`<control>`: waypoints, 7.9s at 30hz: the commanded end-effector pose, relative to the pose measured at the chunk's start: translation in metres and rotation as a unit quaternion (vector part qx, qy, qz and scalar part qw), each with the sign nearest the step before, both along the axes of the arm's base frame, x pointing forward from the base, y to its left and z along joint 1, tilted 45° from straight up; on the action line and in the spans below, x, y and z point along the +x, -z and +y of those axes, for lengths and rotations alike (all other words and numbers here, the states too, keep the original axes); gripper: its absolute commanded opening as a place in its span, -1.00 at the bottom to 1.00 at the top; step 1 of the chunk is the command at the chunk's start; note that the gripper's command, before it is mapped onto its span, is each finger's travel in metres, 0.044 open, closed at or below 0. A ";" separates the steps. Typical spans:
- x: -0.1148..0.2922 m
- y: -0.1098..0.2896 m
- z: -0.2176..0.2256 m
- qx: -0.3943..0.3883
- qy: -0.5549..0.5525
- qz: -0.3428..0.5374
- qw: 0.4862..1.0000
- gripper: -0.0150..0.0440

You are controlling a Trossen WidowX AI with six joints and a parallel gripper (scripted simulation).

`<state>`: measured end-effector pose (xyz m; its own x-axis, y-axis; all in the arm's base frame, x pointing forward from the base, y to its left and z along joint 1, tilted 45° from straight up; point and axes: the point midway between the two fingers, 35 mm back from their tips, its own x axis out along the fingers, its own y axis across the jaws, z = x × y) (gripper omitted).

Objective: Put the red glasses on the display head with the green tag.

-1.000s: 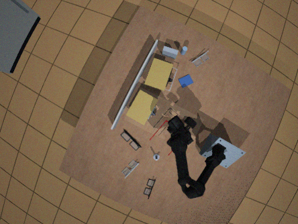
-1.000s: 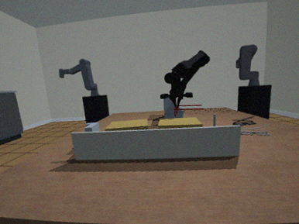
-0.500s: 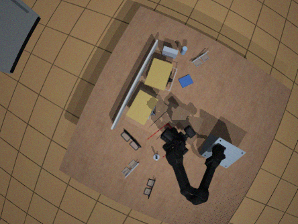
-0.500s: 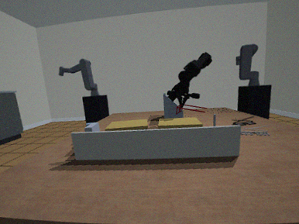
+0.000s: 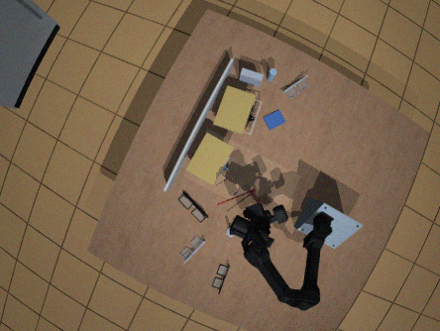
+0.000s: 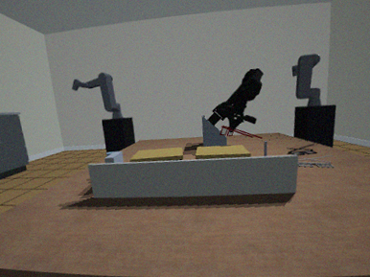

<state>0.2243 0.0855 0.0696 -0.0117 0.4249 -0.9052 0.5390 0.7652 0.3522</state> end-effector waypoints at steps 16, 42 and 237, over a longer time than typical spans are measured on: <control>-0.031 -0.039 0.020 -0.060 0.201 -0.014 0.978 -0.49; -0.072 -0.091 0.026 0.054 0.485 -0.045 0.872 -0.49; 0.036 0.078 0.004 0.141 0.374 0.276 0.874 -0.49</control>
<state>0.2552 0.0883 -0.0089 -0.0433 0.7015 -0.7113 0.9984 0.0559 -0.0056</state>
